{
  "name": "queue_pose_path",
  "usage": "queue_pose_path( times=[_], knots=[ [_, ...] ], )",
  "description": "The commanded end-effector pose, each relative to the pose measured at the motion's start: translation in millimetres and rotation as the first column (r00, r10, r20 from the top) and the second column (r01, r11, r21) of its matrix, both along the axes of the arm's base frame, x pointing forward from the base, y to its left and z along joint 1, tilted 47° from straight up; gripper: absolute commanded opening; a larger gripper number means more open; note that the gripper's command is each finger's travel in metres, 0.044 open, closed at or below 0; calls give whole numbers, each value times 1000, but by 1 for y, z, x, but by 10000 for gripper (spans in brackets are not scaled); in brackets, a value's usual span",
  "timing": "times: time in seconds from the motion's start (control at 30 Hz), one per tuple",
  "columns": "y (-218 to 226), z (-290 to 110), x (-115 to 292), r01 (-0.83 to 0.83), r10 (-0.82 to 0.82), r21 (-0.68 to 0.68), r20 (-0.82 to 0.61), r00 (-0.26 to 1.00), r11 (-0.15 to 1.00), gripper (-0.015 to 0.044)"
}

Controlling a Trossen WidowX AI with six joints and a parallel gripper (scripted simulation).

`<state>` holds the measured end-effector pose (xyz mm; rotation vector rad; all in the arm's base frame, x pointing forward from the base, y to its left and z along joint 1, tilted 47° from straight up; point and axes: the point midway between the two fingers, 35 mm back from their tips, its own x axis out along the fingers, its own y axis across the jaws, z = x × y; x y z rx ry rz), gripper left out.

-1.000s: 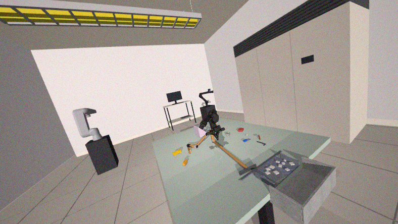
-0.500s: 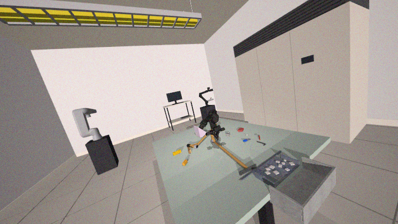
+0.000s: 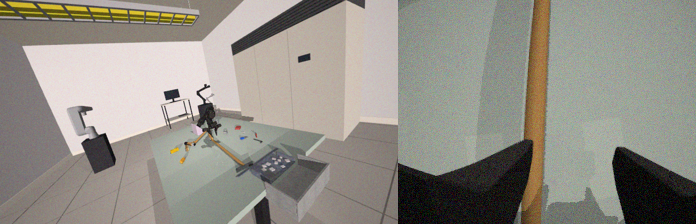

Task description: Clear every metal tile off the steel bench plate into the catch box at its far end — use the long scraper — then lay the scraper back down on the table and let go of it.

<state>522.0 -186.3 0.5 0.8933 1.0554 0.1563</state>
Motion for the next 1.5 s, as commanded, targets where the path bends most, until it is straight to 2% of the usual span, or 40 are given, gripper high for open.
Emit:
queue_pose_path(
  times=[0.0, 0.17, 1.47],
  knots=[
    [-15, 11, -7, 21, -21, -6, 39, 999, 1000, 315],
    [-31, 25, -16, 50, -49, -10, 81, 995, 999, 440],
    [-118, 125, -112, 283, -278, 40, 368, 887, 958, 440]
  ],
)
